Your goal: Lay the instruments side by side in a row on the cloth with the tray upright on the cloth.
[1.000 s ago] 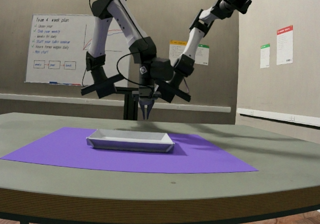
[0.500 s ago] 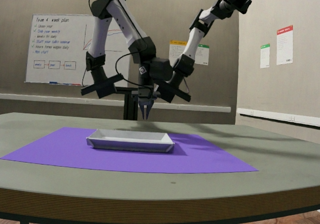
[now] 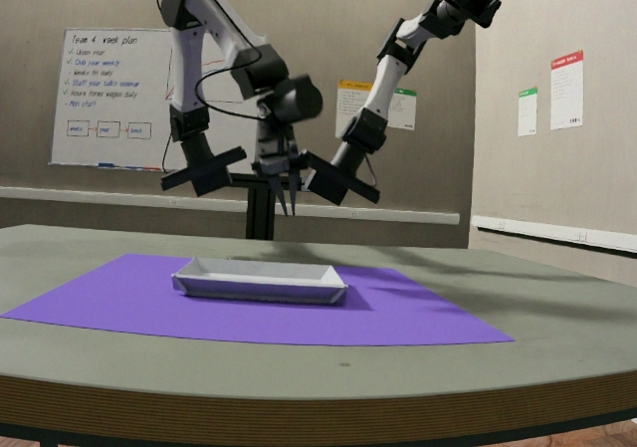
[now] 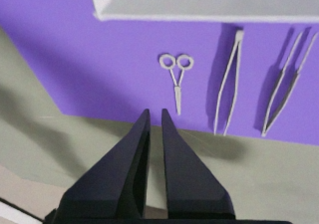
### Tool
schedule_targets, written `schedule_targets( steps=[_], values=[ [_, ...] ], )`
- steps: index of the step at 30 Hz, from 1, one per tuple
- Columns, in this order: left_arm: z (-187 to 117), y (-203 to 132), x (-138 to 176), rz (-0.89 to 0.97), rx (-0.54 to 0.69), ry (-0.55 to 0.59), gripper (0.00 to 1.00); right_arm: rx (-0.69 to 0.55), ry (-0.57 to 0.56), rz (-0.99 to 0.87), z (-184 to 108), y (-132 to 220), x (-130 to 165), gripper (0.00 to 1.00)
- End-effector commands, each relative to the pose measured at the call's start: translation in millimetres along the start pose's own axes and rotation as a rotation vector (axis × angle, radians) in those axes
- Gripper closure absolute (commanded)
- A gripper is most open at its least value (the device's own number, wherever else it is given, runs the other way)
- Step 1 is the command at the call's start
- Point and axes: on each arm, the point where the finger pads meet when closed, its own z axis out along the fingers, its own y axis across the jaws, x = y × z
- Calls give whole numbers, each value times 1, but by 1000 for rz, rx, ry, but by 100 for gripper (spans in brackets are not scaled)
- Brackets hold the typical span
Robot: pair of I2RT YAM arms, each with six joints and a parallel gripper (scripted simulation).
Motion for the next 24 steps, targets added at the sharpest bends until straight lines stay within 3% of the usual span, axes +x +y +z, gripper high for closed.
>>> schedule_targets(
  steps=[1, 12, 17, 24],
  values=[
    [1, -2, 6, 6, -2, 29, 68, -113, -118, 22, -31, 8, -43, 90],
    [1, -2, 6, 6, -2, 29, 68, -203, -241, 35, -72, -5, -79, 90],
    [1, -2, 6, 6, -2, 29, 68, -257, -358, 63, -109, -17, -111, 90],
    [1, -2, 6, 6, -2, 29, 68, -298, -460, 70, -141, -37, -128, 90]
  ],
)
